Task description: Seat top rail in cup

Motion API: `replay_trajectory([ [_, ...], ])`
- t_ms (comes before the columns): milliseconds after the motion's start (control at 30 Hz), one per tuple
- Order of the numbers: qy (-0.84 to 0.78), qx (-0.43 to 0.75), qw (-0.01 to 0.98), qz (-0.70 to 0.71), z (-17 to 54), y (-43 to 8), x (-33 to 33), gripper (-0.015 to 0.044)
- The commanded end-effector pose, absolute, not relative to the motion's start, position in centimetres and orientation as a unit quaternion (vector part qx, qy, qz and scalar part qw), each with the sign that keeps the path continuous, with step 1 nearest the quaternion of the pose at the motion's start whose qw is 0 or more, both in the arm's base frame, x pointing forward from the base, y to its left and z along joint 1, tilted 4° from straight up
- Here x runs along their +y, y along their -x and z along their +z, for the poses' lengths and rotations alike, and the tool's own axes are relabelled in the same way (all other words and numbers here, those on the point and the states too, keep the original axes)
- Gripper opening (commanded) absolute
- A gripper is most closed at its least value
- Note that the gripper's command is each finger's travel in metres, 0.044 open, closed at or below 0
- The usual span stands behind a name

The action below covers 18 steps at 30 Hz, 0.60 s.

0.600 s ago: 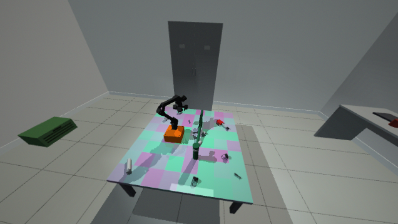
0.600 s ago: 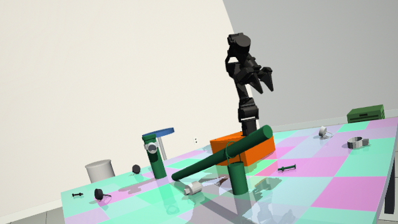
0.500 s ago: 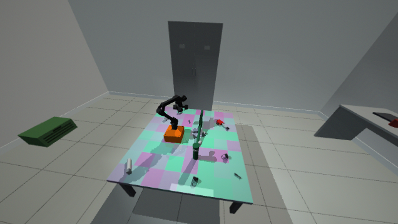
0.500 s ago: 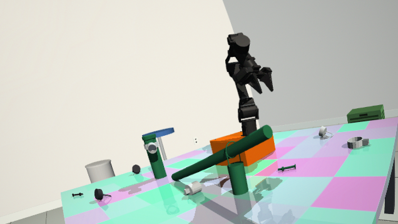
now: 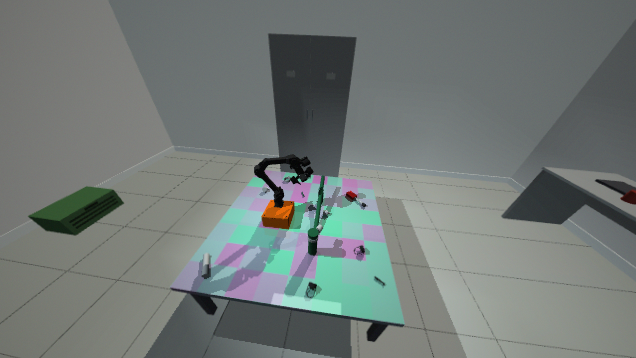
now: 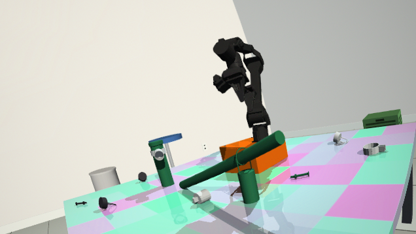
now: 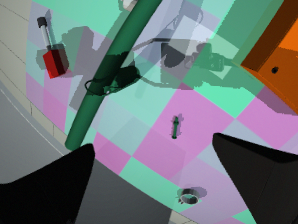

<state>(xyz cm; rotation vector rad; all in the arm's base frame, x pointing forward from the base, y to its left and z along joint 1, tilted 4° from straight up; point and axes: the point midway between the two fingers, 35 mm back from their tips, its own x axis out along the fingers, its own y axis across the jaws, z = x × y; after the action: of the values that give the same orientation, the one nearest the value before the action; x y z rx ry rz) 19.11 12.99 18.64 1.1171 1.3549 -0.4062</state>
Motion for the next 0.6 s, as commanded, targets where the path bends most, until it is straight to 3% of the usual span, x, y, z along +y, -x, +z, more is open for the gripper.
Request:
replay_trajectory([
  [0, -0.376, 0.557, 0.731, -0.118, 17.6, -24.6, 8.7, 0.0440],
  [267, -0.217, 0.527, 0.818, -0.078, 16.4, -29.3, 1.9, 0.0440],
  [567, -0.054, 0.516, 0.853, -0.059, 15.1, -31.6, -5.5, 0.0440],
])
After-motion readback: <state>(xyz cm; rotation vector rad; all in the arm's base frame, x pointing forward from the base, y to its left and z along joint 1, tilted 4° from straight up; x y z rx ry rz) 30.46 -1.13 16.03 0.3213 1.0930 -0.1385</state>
